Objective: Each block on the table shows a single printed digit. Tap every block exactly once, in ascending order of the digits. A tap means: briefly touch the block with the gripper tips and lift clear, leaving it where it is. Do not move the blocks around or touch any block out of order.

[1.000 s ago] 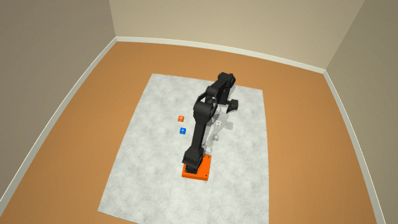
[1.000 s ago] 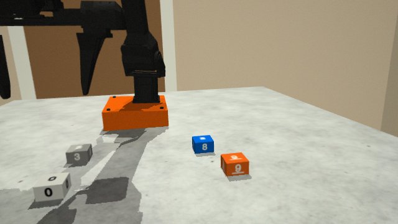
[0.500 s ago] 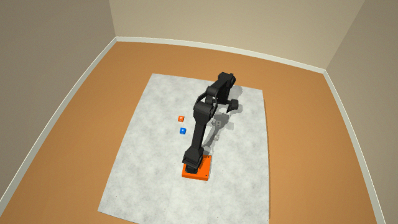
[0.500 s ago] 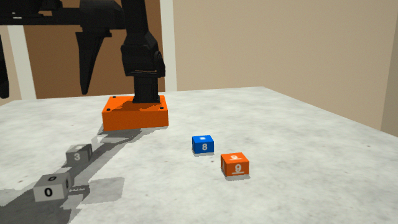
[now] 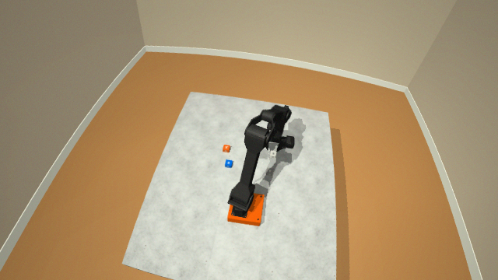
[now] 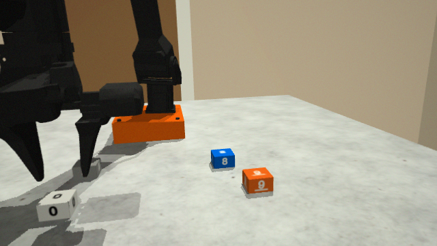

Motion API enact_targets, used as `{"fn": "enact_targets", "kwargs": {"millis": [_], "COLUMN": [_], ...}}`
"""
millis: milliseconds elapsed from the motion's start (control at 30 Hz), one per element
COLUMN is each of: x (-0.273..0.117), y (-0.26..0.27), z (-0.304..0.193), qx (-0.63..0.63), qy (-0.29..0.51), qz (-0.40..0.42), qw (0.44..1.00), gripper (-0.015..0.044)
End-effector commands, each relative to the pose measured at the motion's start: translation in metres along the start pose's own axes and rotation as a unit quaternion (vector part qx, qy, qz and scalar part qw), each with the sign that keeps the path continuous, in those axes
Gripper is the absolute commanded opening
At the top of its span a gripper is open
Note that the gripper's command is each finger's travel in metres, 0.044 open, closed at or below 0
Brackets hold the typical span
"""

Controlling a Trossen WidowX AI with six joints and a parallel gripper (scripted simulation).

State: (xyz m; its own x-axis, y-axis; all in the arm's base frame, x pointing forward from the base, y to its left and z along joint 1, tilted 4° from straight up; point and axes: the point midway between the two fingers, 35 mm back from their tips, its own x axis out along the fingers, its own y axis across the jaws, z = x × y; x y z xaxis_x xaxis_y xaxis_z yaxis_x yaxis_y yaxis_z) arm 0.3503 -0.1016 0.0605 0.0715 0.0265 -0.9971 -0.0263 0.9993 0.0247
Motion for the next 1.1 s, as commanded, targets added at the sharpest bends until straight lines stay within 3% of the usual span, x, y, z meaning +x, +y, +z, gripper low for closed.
{"fn": "enact_targets", "kwargs": {"millis": [0, 1067], "x": [-0.001, 0.029], "y": [0.000, 0.001], "z": [0.002, 0.002], "qx": [0.001, 0.001], "qy": [-0.008, -0.008], "qz": [0.000, 0.000], "qw": [1.000, 1.000], "gripper": [0.0020, 0.0020]}}
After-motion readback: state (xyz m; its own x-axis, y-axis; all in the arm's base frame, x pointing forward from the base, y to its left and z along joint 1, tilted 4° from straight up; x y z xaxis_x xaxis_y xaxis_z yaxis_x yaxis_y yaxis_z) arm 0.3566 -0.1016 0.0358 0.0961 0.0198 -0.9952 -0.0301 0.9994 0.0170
